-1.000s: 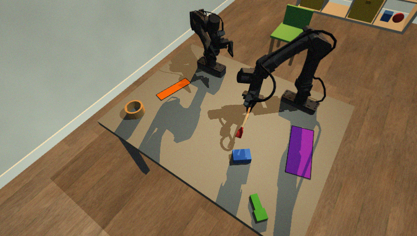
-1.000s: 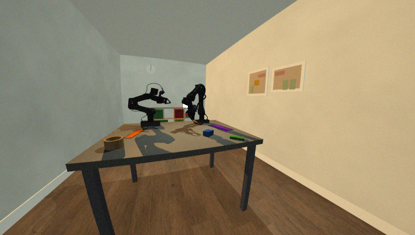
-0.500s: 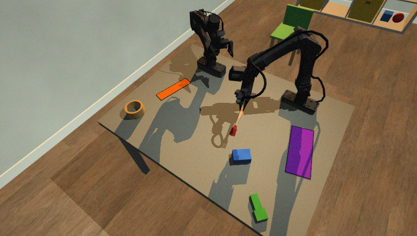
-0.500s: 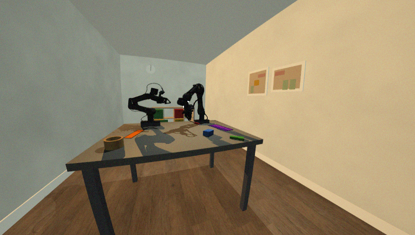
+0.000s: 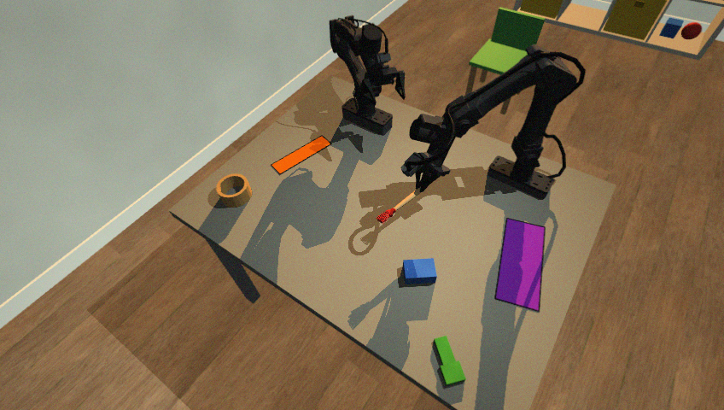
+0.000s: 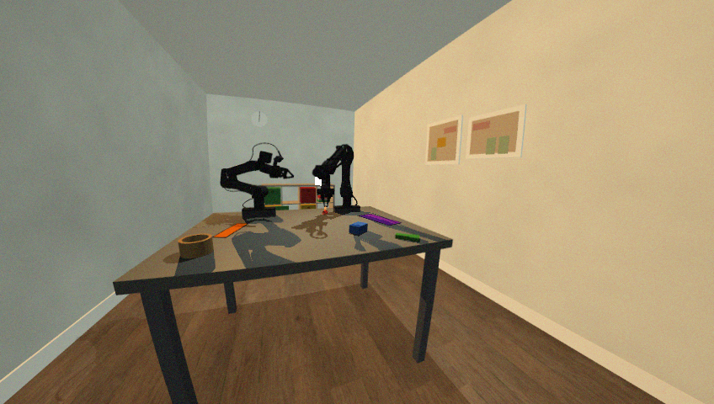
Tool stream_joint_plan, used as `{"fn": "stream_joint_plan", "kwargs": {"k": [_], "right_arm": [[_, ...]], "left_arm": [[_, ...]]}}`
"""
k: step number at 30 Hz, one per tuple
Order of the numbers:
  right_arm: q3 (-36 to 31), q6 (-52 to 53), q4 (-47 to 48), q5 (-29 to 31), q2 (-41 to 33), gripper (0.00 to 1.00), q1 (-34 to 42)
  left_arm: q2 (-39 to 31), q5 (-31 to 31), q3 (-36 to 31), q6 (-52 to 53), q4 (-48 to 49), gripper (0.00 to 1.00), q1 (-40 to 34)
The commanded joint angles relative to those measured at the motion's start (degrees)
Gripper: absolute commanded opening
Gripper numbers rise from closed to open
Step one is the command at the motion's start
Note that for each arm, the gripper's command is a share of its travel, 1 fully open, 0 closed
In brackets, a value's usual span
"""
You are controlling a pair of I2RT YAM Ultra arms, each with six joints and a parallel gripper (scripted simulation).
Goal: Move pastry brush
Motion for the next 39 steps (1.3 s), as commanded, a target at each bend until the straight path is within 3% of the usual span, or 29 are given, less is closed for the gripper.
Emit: {"fn": "stream_joint_plan", "kwargs": {"k": [1,7,9,24,26,34,39], "right_arm": [[0.24,-0.28,0.45,-0.19,-1.17,1.0,-0.52],[0.24,-0.28,0.45,-0.19,-1.17,1.0,-0.52],[0.24,-0.28,0.45,-0.19,-1.17,1.0,-0.52],[0.24,-0.28,0.45,-0.19,-1.17,1.0,-0.52],[0.24,-0.28,0.45,-0.19,-1.17,1.0,-0.52],[0.24,-0.28,0.45,-0.19,-1.17,1.0,-0.52],[0.24,-0.28,0.45,-0.19,-1.17,1.0,-0.52]], "left_arm": [[-3.22,5.92,-2.28,13.51,4.97,0.07,2.38],[-5.43,14.87,-4.8,27.86,6.2,0.07,6.58],[-5.43,14.87,-4.8,27.86,6.2,0.07,6.58],[-1.83,36.94,-0.64,65.45,-0.63,0.07,17.72],[-1.83,36.94,-0.64,65.45,-0.63,0.07,17.72],[4.22,43.95,6.65,83.99,-9.59,0.07,21.69],[7.12,44.87,10.33,87.72,-12.72,0.07,22.51]]}}
